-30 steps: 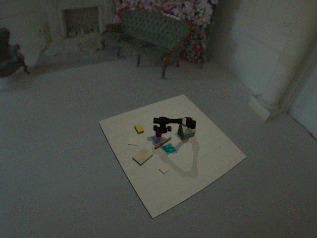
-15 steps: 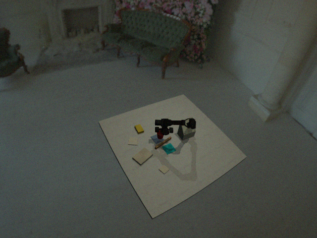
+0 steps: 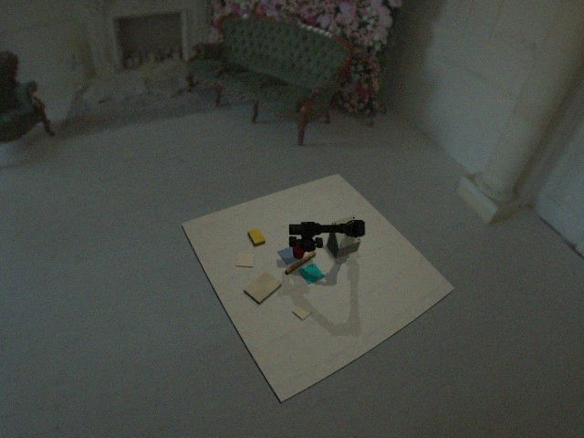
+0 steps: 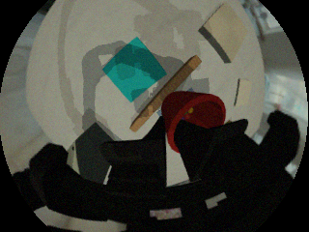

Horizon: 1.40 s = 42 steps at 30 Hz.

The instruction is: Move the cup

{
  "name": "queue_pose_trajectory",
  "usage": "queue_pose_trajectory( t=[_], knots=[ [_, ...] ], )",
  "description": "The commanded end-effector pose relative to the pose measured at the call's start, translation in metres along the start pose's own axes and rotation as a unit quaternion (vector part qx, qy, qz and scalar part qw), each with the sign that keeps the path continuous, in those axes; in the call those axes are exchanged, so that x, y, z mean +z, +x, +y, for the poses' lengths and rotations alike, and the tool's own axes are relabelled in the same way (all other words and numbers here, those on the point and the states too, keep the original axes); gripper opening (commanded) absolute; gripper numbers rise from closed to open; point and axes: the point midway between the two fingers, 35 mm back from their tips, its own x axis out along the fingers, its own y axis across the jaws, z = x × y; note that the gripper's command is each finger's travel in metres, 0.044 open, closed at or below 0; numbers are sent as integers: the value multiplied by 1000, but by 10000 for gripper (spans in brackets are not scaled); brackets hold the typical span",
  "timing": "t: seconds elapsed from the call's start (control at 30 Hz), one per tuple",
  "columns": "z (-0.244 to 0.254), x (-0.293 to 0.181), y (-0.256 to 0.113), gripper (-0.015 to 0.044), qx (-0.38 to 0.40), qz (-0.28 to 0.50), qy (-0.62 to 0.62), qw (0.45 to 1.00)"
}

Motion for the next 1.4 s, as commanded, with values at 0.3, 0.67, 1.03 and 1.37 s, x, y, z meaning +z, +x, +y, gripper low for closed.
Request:
queue_pose_trajectory(
  t=[0.3,0.67,1.03,1.37],
  knots=[
    [18,19,0,0,4,-2,4,1000],
    [33,37,-1,0,4,-3,4,1000],
    [48,53,-1,0,5,-3,4,1000],
    [62,67,-1,0,5,-3,4,1000]
  ],
)
